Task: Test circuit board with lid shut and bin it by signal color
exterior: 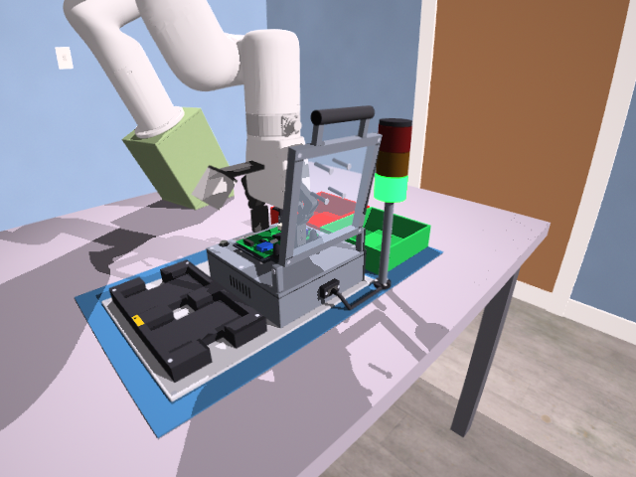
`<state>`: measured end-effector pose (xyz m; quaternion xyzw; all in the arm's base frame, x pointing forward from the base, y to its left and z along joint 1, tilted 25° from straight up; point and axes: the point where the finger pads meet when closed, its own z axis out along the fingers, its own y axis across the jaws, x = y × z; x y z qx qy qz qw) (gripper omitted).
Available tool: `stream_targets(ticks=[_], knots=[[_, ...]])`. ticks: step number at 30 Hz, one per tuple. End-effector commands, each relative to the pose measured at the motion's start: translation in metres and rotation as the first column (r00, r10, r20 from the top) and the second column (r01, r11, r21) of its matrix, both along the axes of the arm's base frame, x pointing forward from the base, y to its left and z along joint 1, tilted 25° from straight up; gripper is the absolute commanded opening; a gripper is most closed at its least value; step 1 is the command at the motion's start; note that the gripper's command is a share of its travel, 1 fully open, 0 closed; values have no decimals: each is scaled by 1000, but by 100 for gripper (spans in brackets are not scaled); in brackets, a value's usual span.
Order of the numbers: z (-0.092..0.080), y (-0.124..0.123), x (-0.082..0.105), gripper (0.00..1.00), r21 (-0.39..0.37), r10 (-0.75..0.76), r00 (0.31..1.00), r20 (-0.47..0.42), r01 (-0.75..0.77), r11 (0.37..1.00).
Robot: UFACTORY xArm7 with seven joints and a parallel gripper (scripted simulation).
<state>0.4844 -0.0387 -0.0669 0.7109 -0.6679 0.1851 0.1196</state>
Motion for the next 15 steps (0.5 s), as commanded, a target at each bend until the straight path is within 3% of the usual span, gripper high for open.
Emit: stream_targets(ticks=[1,10,11,15], knots=[[1,1,1,95,1,2,1000,3,-2,1000],[1,1,1,95,1,2,1000,3,-2,1000],[1,1,1,89,1,2,1000,3,-2,1000],[1,1,1,89,1,2,1000,3,-2,1000]])
